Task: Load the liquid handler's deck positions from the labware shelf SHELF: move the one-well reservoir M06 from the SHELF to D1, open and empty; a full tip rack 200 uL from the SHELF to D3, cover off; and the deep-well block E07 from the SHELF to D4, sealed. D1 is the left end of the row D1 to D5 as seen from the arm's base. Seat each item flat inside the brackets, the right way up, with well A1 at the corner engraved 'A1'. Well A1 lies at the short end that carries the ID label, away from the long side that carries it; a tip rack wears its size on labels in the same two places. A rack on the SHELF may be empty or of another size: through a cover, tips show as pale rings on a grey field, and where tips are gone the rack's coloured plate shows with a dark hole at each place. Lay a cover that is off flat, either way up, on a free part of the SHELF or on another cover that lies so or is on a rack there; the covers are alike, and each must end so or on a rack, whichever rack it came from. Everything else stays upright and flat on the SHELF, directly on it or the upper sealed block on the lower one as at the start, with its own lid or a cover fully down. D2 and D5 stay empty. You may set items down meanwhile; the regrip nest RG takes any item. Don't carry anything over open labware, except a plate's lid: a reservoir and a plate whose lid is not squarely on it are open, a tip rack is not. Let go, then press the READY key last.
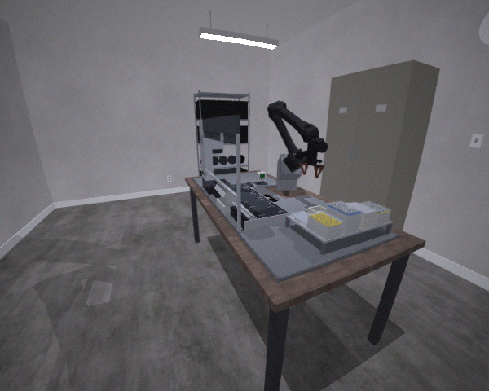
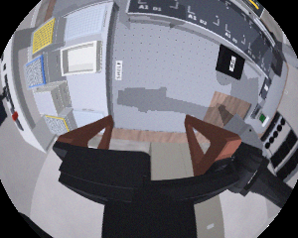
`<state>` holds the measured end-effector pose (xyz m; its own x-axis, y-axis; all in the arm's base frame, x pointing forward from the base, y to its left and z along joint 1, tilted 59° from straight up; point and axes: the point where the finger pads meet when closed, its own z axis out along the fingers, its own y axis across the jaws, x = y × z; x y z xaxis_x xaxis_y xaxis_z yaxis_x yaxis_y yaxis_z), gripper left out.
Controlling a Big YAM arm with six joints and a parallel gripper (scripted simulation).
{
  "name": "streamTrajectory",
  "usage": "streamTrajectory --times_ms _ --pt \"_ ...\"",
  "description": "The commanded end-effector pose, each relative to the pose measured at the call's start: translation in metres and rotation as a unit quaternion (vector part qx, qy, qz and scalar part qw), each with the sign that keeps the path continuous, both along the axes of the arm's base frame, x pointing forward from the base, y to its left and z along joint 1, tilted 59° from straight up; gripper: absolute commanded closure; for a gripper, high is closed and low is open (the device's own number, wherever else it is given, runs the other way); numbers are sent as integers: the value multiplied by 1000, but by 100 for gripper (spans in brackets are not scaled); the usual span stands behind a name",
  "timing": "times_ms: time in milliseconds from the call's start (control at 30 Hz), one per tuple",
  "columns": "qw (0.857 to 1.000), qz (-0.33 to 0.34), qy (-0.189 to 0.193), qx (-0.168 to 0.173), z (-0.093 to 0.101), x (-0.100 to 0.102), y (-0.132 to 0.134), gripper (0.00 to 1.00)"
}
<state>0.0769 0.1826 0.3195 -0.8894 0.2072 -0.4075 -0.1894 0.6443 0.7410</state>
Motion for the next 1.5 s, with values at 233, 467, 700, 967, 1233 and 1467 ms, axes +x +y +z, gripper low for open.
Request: streamTrajectory --times_ms 233,467,700,967,1233,1467 --pt "998 -40 24 30 -14 20 -33 0" --pt "998 -41 34 24 -37 39 -53 0" --pt "998 -41 35 27 -52 50 -70 0" --pt "998 -41 28 27 -70 68 -95 0" --pt "999 -41 20 19 -90 85 -118 0" --pt "999 -42 25 21 -106 99 -143 0"
